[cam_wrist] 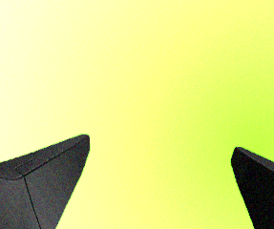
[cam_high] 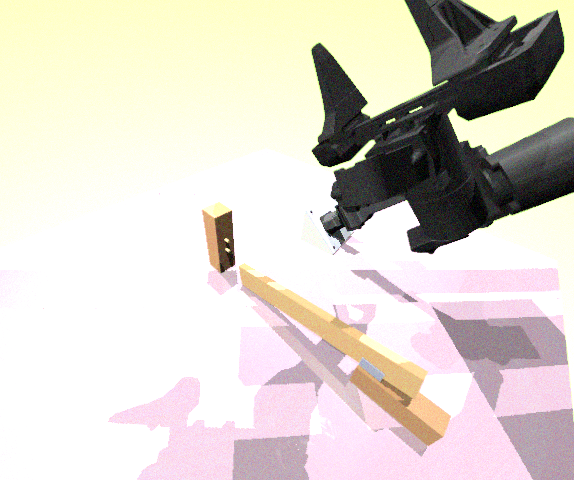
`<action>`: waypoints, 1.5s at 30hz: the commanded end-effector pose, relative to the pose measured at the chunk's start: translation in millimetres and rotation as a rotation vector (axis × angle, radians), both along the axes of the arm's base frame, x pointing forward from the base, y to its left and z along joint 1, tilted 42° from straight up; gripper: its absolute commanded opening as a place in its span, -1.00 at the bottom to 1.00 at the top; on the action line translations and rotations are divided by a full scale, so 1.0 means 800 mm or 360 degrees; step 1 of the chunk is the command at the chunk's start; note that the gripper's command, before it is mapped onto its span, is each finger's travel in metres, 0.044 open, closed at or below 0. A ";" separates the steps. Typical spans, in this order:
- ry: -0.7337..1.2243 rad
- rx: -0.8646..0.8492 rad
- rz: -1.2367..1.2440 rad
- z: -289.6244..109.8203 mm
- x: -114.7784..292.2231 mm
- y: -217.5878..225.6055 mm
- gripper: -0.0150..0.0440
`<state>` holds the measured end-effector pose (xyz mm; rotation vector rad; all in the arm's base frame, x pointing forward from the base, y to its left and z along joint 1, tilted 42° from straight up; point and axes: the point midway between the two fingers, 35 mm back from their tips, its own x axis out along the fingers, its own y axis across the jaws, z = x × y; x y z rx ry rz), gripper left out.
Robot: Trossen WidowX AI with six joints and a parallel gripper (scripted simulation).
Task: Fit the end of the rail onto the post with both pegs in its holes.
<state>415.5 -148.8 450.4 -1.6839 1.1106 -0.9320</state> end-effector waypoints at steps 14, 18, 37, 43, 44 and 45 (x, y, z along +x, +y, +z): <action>0.1075 0.0217 0.0889 -0.225 0.107 0.007 1.00; 0.1357 0.0492 0.1165 -0.311 0.098 0.022 1.00; 0.1658 0.2929 0.1826 -0.483 -0.116 0.176 1.00; 0.1649 0.2958 0.1823 -0.479 -0.120 0.181 1.00; 0.1649 0.2958 0.1823 -0.479 -0.120 0.181 1.00; 0.1649 0.2958 0.1823 -0.479 -0.120 0.181 1.00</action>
